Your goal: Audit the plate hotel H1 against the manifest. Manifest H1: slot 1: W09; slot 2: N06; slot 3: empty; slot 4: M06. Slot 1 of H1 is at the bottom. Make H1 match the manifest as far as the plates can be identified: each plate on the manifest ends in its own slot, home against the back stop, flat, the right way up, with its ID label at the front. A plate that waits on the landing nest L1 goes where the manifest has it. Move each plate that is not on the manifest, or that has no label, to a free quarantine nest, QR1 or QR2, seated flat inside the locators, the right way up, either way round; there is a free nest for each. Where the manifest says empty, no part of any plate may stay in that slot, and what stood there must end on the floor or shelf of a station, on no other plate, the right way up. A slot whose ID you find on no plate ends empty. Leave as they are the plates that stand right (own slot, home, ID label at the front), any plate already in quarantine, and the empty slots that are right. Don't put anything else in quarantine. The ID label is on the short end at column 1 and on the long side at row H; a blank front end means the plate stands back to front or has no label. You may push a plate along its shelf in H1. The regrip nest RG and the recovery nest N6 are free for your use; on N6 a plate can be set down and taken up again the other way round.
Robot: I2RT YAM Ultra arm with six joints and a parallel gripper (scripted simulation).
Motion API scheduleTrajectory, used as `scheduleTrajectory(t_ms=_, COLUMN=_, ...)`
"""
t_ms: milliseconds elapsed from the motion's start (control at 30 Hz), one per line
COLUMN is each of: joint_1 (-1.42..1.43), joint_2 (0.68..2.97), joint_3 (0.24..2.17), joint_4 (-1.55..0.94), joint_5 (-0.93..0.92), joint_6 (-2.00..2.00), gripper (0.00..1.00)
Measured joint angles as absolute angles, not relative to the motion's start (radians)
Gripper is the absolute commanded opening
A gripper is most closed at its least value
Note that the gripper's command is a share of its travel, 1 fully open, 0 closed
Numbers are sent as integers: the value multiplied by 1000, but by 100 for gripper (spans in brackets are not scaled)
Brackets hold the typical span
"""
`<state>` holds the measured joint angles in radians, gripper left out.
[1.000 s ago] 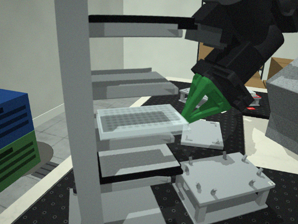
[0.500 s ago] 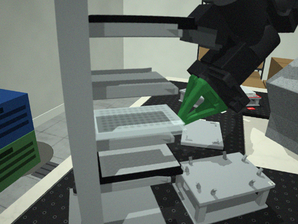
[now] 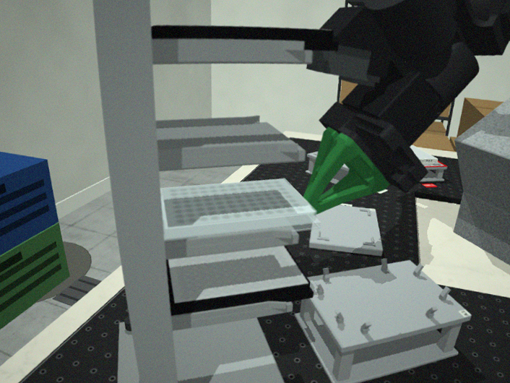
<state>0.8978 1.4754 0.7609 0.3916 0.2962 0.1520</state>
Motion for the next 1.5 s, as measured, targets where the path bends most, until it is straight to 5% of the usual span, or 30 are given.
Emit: scheduleTrajectory(t_ms=1500, joint_1=929, joint_2=1414, joint_3=671, joint_4=431, joint_5=321, joint_6=160, gripper=0)
